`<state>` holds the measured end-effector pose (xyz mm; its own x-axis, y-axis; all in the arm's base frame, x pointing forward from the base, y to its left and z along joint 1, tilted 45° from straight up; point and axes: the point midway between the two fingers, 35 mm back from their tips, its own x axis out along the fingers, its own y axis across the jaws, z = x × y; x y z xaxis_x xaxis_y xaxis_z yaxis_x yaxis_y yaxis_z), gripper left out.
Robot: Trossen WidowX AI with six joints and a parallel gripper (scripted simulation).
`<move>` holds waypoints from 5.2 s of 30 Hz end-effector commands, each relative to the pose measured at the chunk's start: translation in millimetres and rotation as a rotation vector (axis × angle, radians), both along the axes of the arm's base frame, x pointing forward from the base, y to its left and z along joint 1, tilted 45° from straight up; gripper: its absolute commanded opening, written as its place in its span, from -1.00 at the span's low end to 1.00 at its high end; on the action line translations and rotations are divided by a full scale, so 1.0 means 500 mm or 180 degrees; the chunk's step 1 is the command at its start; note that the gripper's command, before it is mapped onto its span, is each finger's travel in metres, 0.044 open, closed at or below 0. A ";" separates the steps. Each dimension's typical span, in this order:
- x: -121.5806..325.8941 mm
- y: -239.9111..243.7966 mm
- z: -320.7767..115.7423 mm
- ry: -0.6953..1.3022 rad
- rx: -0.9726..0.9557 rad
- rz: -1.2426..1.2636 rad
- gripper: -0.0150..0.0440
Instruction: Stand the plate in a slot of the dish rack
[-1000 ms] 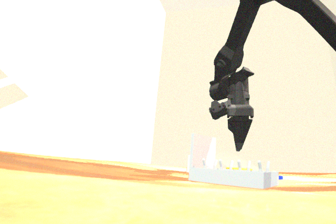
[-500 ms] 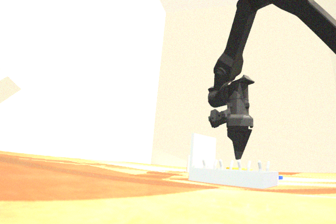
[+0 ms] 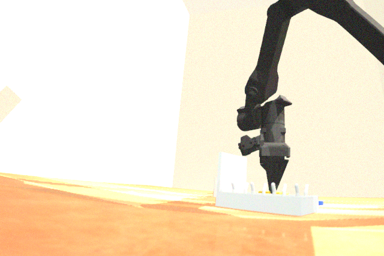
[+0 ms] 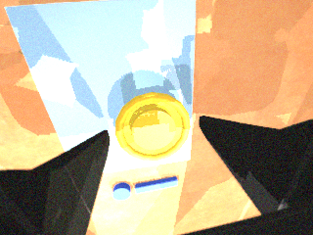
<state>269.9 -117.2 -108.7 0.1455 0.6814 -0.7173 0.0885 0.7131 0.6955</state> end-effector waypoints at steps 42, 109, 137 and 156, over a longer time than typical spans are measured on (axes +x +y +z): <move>-0.002 -0.106 0.083 0.0018 -0.0011 -0.0022 -0.49; -0.057 0.040 0.521 0.2833 0.0637 -0.3383 -0.49; -0.136 0.182 0.570 0.4070 0.0922 -0.4825 -0.49; -0.158 0.218 0.470 0.3485 -0.0488 -0.4731 -0.49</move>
<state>192.9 -9.3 132.3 -0.0061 0.4096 -0.9122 0.9263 -0.3413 -0.1595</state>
